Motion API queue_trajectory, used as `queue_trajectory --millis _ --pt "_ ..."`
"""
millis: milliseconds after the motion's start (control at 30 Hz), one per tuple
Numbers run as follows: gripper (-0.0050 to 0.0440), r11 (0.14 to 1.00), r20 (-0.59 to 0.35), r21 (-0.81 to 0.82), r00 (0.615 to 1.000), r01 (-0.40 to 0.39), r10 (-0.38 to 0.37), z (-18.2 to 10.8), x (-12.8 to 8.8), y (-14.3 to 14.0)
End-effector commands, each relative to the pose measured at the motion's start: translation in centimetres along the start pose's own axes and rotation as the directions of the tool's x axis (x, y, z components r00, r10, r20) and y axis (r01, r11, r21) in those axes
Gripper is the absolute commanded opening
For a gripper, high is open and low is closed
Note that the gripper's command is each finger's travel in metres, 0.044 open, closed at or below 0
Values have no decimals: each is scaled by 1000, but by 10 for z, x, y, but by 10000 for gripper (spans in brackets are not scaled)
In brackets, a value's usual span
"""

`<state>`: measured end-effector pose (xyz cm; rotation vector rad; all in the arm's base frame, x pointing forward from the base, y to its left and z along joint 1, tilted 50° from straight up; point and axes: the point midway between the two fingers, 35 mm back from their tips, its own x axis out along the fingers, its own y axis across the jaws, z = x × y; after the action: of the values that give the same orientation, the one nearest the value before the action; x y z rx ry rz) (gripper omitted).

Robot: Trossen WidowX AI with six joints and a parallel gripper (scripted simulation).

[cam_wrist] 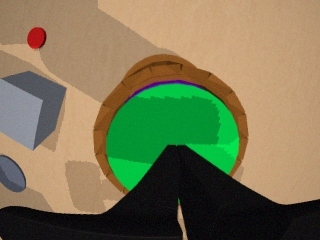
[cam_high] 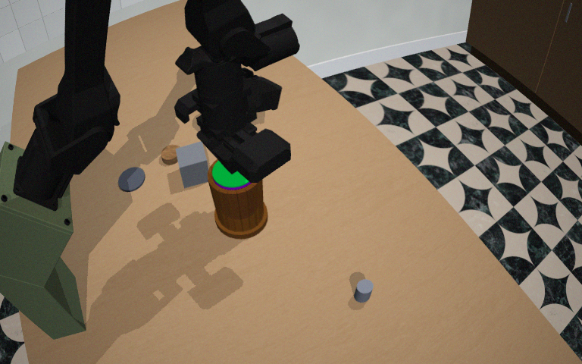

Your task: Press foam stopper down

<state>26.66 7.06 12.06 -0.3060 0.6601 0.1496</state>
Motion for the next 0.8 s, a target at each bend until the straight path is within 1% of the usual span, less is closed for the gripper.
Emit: queue_trajectory --millis 0,767 --pt "0 1000 -18 -5 1000 -1 1 -6 3 1" --pt "0 1000 -18 -5 1000 -1 1 -6 4 1"
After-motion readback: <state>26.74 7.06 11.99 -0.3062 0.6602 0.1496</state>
